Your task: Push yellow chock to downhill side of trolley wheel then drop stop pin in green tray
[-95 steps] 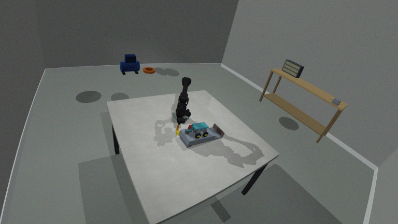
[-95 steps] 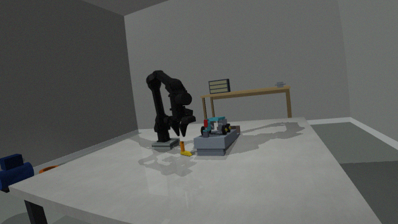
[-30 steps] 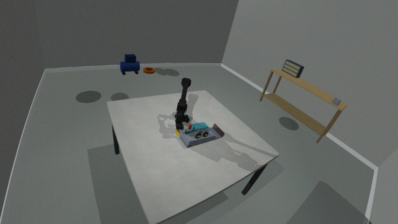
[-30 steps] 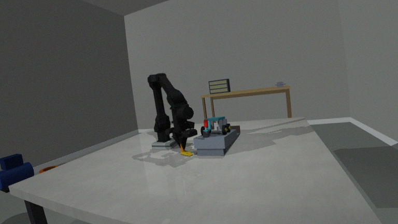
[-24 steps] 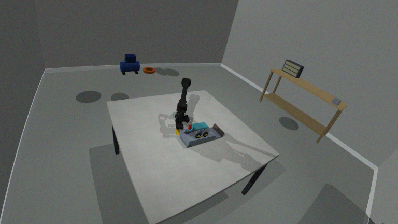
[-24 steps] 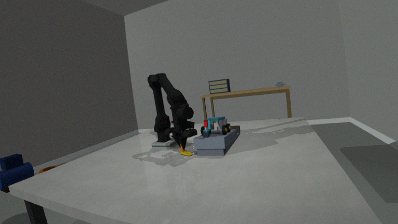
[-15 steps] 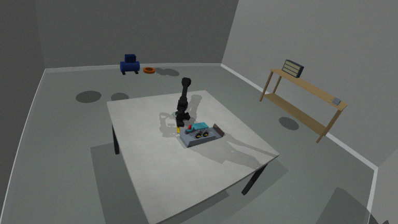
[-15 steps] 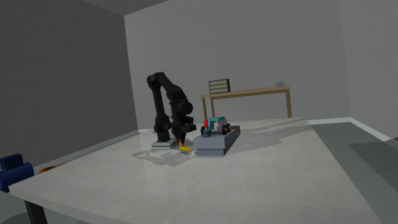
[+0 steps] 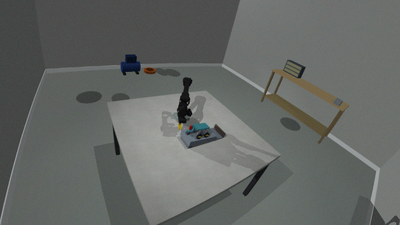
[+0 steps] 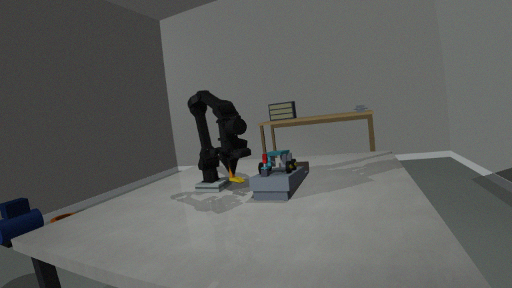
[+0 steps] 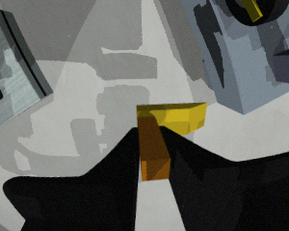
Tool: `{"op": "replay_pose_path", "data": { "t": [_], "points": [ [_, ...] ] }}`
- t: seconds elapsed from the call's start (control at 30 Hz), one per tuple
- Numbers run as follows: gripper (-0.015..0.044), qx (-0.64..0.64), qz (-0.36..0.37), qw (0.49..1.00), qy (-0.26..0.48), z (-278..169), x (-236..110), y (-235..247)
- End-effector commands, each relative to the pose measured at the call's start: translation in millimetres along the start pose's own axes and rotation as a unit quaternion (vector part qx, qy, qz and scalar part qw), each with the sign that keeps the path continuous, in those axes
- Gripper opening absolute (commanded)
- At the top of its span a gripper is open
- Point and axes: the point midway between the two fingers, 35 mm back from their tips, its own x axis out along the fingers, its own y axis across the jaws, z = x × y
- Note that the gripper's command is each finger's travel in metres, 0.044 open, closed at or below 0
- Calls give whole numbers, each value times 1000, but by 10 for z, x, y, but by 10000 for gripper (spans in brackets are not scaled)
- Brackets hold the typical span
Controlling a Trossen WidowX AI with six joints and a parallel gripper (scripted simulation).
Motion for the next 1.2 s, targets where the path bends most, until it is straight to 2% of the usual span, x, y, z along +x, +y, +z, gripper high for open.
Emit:
{"op": "replay_pose_path", "data": {
  "t": [0.0,0.73,0.97,1.17],
  "points": [
    [0,3,-8,1000,4,-8,-150,-11],
    [0,3,-8,1000,4,-39,-766,-57],
    [0,6,-8,1000,4,-41,-781,-60],
    [0,93,-9,996,3,-41,-781,-59]
  ]
}}
